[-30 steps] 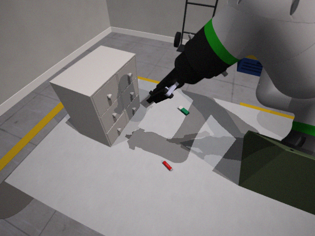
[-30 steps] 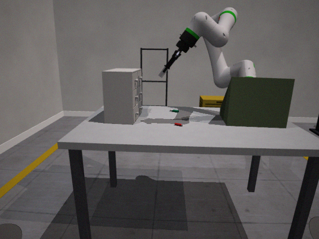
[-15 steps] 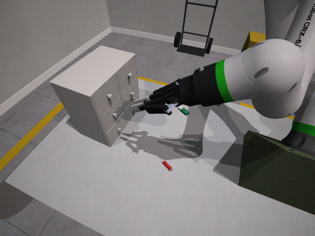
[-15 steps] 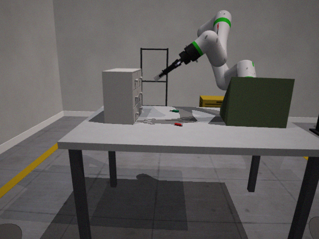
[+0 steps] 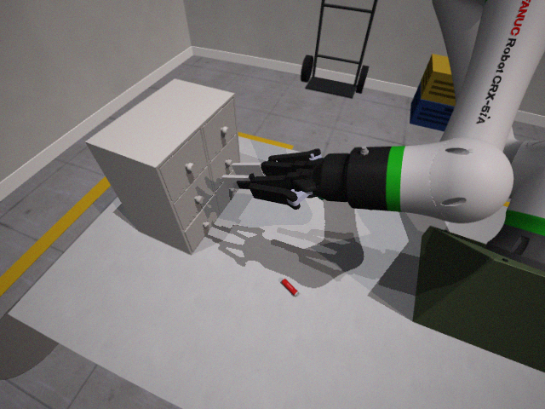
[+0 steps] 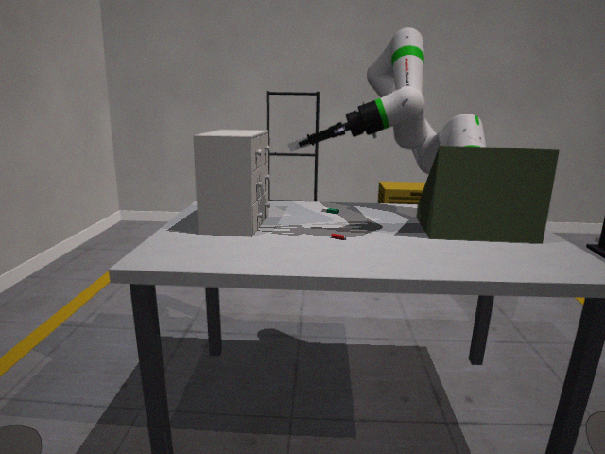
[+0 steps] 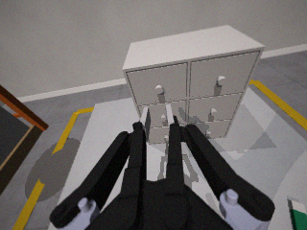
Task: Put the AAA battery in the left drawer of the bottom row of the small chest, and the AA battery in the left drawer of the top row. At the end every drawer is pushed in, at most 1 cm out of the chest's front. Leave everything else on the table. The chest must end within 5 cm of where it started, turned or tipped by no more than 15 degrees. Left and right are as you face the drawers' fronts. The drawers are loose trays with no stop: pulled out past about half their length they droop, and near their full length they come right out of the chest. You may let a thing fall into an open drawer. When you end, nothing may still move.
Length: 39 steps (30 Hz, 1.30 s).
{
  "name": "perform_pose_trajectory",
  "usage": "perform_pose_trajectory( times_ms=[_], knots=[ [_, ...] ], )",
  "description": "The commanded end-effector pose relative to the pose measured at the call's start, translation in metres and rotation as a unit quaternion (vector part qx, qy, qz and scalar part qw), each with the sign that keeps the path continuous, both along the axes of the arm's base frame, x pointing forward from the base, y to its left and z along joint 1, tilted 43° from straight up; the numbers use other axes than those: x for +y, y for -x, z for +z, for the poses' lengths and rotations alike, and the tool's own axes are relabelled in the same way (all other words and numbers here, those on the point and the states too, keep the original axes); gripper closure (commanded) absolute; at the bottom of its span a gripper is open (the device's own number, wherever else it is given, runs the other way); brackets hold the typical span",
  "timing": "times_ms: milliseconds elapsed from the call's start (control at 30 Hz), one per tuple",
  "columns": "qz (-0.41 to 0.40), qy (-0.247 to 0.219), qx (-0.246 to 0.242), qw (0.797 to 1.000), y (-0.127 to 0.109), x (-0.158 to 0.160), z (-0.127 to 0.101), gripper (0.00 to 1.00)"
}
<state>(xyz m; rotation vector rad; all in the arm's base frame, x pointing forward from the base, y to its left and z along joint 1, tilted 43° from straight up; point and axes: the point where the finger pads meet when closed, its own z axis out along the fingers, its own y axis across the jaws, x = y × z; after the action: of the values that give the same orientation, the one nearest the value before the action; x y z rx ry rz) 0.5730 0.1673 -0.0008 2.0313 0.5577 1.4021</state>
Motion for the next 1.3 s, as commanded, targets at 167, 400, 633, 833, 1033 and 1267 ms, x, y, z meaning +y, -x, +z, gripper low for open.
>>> perform_pose_trajectory(
  times_ms=[167,400,633,833,1033,1267],
  knots=[
    [0.007,0.001,-0.008,1.000,-0.003,-0.002,0.000,0.80],
    [0.007,0.002,-0.009,1.000,-0.009,-0.004,-0.001,0.80],
    [0.007,0.002,-0.009,1.000,-0.026,-0.008,-0.005,0.80],
    [0.007,0.002,-0.009,1.000,-0.047,-0.012,-0.009,0.80],
    [0.007,0.002,-0.009,1.000,-0.059,-0.015,-0.012,0.80],
    [0.007,0.002,-0.009,1.000,-0.069,-0.017,-0.014,0.80]
  ],
)
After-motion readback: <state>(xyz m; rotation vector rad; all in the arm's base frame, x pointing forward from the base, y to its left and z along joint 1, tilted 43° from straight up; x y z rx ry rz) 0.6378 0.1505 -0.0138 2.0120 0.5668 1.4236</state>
